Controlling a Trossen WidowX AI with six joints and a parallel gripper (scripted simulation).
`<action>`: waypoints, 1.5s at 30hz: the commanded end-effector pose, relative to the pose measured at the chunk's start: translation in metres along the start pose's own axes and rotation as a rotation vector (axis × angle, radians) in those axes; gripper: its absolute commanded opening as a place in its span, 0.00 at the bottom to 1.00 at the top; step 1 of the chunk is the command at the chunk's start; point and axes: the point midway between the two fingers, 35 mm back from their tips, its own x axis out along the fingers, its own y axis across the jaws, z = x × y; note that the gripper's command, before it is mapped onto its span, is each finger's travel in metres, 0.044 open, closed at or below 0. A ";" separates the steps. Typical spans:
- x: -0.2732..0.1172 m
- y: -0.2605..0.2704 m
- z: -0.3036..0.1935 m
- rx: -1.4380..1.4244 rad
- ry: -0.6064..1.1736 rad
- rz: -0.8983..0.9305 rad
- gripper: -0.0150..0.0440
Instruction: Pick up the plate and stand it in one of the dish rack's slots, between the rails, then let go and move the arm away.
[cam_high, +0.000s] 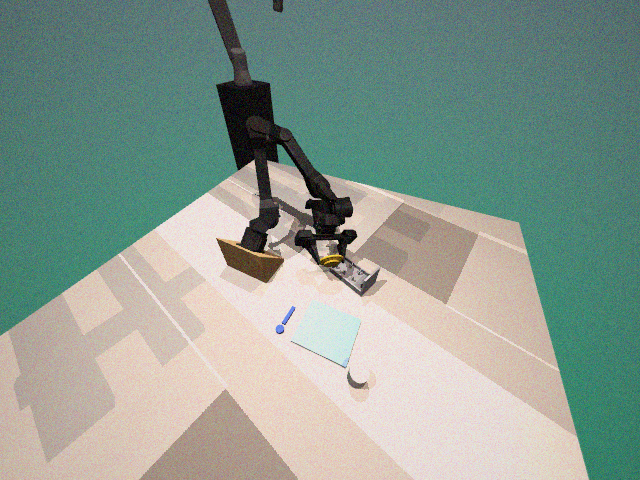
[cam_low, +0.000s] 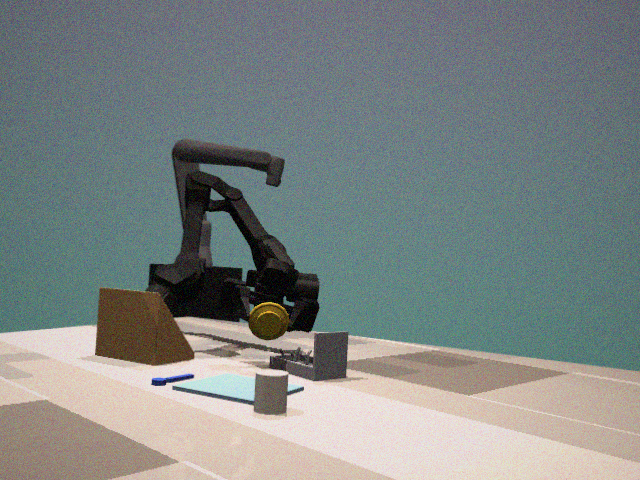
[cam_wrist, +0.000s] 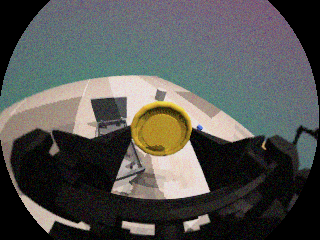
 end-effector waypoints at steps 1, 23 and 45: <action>-0.003 0.003 0.000 -0.001 -0.053 0.053 0.25; -0.036 0.019 -0.006 0.051 -0.319 0.411 0.25; -0.048 0.020 -0.012 0.116 -0.389 0.540 0.25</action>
